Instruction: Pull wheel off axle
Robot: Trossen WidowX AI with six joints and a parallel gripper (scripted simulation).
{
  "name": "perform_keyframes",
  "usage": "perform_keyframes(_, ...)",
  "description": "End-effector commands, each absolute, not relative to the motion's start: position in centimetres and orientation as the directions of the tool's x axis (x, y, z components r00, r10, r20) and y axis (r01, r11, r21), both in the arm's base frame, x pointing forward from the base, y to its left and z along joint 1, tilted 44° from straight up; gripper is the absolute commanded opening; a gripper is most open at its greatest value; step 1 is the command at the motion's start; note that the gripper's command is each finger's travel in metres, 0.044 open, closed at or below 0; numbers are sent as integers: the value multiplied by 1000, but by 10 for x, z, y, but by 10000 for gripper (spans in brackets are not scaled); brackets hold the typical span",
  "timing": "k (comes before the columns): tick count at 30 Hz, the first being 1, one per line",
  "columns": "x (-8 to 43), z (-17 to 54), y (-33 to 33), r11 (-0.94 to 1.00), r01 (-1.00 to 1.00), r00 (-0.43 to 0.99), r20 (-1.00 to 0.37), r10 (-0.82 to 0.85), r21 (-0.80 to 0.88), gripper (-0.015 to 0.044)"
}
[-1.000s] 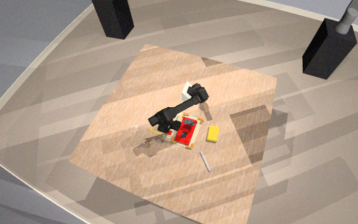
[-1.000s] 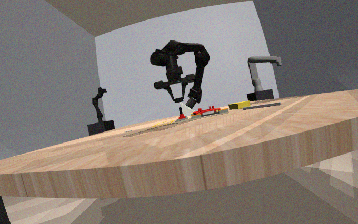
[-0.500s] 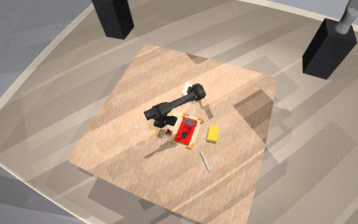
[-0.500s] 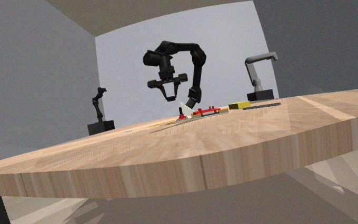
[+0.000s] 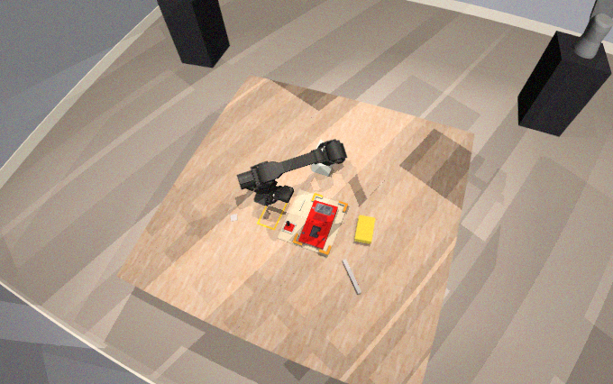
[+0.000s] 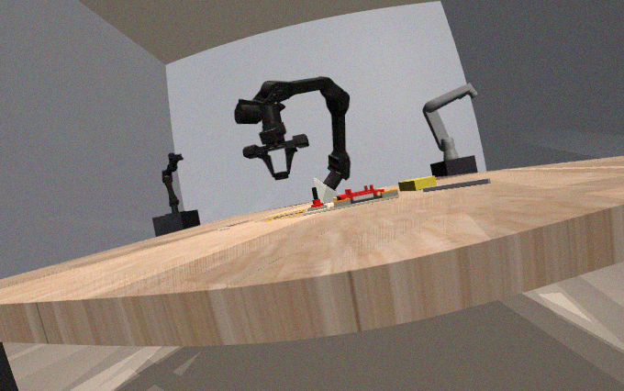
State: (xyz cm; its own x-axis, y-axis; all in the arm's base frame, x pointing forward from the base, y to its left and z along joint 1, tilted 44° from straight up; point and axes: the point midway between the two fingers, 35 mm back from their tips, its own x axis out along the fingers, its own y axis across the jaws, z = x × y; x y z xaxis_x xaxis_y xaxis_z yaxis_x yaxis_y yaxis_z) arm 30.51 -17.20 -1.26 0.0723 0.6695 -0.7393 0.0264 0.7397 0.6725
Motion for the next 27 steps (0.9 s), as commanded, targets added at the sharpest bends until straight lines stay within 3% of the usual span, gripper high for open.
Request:
perform_keyframes(1,294,-22,-176,735,26,61,-735,675,677,0)
perform_keyframes(27,301,-77,-127,734,25,63,-734,676,678,0)
